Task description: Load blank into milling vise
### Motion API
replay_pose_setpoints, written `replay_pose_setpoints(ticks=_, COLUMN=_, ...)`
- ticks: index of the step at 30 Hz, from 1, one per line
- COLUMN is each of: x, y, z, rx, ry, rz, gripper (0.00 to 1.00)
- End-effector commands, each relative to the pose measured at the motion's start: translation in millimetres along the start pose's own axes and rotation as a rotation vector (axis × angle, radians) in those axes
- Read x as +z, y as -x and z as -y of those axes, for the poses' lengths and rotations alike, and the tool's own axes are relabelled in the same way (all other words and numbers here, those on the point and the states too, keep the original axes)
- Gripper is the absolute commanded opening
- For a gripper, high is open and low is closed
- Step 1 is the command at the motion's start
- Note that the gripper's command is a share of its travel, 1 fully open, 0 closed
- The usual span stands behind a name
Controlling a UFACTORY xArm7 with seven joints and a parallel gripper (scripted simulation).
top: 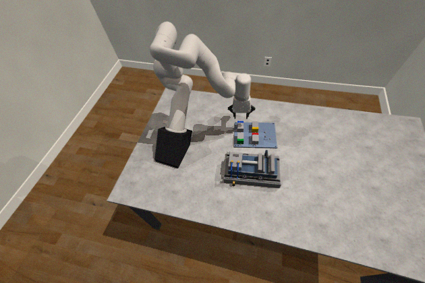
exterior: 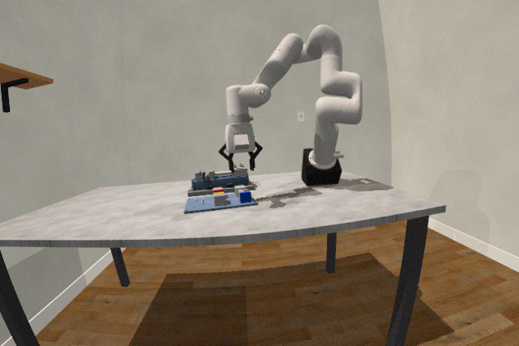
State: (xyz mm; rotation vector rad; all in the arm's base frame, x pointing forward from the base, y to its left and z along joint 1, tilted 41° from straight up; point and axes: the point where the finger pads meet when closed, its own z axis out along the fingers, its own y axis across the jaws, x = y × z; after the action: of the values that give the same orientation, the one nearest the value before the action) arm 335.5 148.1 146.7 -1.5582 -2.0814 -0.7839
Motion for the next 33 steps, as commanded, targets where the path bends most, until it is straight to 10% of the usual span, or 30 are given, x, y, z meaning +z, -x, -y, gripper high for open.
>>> replay_pose_setpoints(ticks=1, x=-2, y=0, z=-1, rx=0.000, ry=0.003, rz=0.001, gripper=0.72)
replay_pose_setpoints(ticks=33, x=54, y=1, z=-1, rx=0.000, ry=0.003, rz=0.001, gripper=0.72)
